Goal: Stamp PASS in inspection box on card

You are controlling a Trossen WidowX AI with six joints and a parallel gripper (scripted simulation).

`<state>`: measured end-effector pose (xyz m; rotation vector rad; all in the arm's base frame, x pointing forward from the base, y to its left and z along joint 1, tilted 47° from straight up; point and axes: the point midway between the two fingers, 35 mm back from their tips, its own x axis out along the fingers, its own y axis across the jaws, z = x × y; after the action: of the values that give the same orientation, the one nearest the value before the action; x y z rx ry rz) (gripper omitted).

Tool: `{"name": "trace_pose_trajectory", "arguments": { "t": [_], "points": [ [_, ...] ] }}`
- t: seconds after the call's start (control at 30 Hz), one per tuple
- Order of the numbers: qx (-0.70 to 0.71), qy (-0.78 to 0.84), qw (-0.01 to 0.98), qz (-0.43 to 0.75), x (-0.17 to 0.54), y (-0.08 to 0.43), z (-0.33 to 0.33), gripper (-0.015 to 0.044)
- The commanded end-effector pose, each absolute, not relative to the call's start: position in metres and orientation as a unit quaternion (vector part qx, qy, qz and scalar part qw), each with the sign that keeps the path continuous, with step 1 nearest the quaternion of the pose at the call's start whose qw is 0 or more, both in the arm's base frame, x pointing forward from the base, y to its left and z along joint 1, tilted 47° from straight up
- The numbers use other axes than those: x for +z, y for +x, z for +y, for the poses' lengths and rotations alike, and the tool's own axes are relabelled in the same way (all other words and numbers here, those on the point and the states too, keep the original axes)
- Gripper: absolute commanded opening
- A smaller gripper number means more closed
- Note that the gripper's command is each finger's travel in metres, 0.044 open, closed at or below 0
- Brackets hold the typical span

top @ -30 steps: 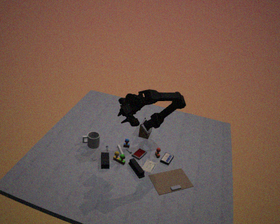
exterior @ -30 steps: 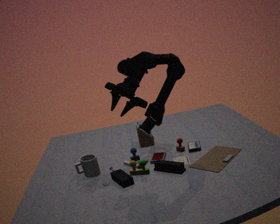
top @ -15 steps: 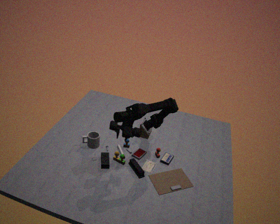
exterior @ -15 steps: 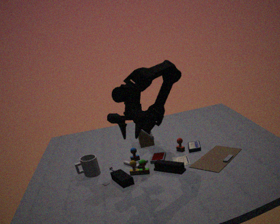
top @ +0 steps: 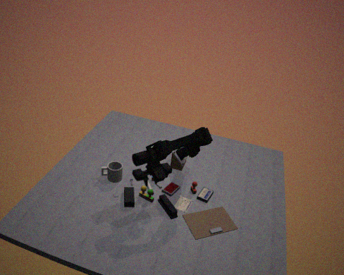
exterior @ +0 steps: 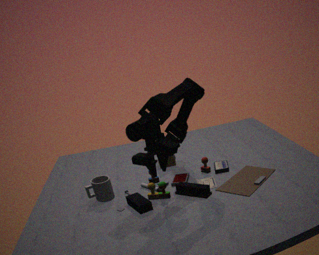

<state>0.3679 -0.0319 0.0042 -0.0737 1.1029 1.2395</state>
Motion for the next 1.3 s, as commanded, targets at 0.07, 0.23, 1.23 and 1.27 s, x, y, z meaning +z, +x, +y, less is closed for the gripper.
{"name": "trace_pose_trajectory", "arguments": {
  "t": [0.07,0.23,1.23,1.27],
  "points": [
    [0.556,-0.035,0.675,0.484,0.002,0.371,-0.028,0.0228],
    [0.556,-0.035,0.675,0.484,-0.003,0.371,-0.023,0.0228],
    [0.556,-0.035,0.675,0.483,-0.037,0.368,0.012,0.0228],
    [0.556,-0.035,0.675,0.483,-0.038,0.368,0.014,0.0228]
  ]
}}
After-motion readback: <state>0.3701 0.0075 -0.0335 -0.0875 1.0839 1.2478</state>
